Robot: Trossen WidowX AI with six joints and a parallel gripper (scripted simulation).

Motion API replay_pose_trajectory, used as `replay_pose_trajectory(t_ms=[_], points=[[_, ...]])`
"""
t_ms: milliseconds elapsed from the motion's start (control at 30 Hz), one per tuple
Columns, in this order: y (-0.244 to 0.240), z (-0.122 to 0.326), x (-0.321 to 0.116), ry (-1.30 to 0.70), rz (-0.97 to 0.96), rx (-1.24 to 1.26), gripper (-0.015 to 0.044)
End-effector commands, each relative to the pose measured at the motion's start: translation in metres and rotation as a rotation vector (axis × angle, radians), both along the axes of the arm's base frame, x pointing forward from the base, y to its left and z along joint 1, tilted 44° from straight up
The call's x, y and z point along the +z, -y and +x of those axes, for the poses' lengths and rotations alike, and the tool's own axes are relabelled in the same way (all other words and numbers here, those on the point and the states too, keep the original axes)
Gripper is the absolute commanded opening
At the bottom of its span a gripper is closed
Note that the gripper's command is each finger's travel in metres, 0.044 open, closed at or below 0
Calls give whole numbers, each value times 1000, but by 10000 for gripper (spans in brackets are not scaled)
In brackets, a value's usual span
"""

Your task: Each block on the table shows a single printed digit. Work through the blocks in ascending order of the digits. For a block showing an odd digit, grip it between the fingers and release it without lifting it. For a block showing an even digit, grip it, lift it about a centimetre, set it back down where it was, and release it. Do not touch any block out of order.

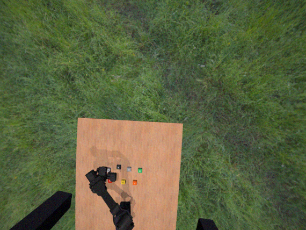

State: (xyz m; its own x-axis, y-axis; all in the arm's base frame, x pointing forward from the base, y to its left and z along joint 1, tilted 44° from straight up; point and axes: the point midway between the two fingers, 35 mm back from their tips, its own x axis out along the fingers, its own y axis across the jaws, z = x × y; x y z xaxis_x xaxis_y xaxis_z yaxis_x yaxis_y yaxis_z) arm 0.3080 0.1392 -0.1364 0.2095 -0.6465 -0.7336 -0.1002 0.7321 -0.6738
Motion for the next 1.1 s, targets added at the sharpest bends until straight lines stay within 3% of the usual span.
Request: replay_pose_trajectory(t_ms=[0,100,467,867,1067], points=[[3,-2,-2,-6,-9,4,120],[3,-2,-2,-6,-9,4,120],[3,-2,-2,-6,-9,4,400],[-21,-9,25,-7,-7,4,400],[-73,-25,81,-9,-3,5,242]])
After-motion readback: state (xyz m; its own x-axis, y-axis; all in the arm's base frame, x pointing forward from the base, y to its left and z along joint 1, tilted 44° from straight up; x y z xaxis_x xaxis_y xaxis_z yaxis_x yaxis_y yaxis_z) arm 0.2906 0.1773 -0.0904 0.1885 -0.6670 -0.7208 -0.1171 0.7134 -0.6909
